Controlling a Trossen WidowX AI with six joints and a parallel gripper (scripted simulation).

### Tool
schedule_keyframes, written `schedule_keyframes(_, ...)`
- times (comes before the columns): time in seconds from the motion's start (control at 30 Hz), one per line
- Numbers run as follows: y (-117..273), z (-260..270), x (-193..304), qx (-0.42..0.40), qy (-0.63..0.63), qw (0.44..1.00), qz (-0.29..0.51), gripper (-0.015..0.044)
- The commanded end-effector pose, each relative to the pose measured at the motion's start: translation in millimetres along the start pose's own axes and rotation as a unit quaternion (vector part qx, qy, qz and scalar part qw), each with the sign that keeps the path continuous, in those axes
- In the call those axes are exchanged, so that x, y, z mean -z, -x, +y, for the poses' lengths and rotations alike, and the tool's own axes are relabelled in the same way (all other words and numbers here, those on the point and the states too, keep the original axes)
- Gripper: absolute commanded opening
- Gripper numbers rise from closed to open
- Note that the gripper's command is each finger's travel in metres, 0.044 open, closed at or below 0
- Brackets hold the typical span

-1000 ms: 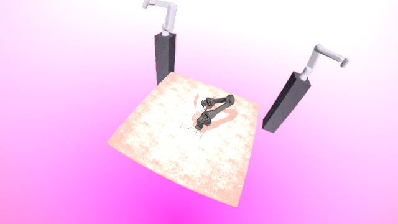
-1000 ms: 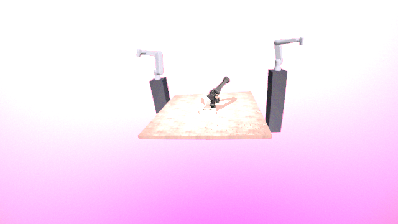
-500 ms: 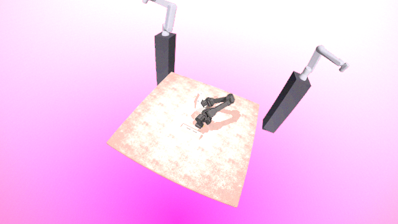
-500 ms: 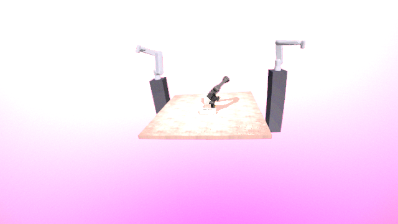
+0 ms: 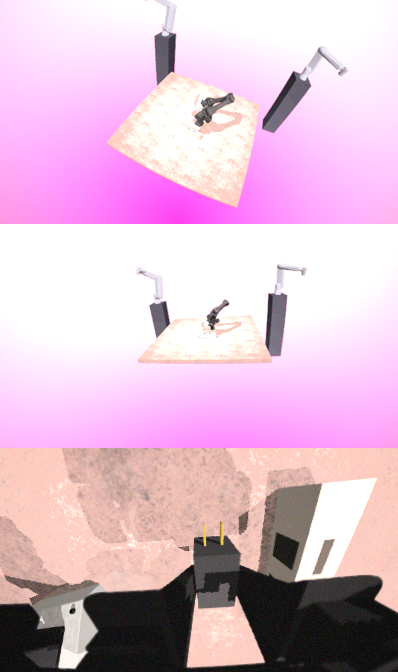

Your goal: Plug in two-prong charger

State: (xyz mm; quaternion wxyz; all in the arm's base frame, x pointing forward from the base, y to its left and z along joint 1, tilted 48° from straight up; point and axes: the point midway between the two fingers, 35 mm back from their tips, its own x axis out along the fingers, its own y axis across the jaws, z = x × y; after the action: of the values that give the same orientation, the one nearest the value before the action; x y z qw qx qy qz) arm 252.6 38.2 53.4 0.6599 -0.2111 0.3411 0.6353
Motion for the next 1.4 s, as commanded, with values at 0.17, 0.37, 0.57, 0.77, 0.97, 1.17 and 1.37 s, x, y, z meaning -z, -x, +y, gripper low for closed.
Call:
schedule_keyframes(0.17,-3.5,-1.5,9.0,-0.004,-0.078,0.997,0.000,0.0000)
schedule_keyframes(0.37,-6.7,-2.0,14.2,-0.007,-0.129,0.992,-0.001,0.0000)
schedule_keyframes(0.57,-10.0,-2.3,19.3,-0.010,-0.180,0.984,-0.002,0.0000)
schedule_keyframes(0.77,-13.4,-2.5,24.4,-0.013,-0.231,0.973,-0.003,0.0000)
schedule_keyframes(0.97,-16.7,-2.5,29.5,-0.016,-0.280,0.960,-0.004,0.0000)
schedule_keyframes(1.17,-20.1,-2.3,34.6,-0.019,-0.329,0.944,-0.004,0.0000)
schedule_keyframes(1.37,-23.5,-2.0,39.6,-0.023,-0.377,0.926,-0.004,0.0000)
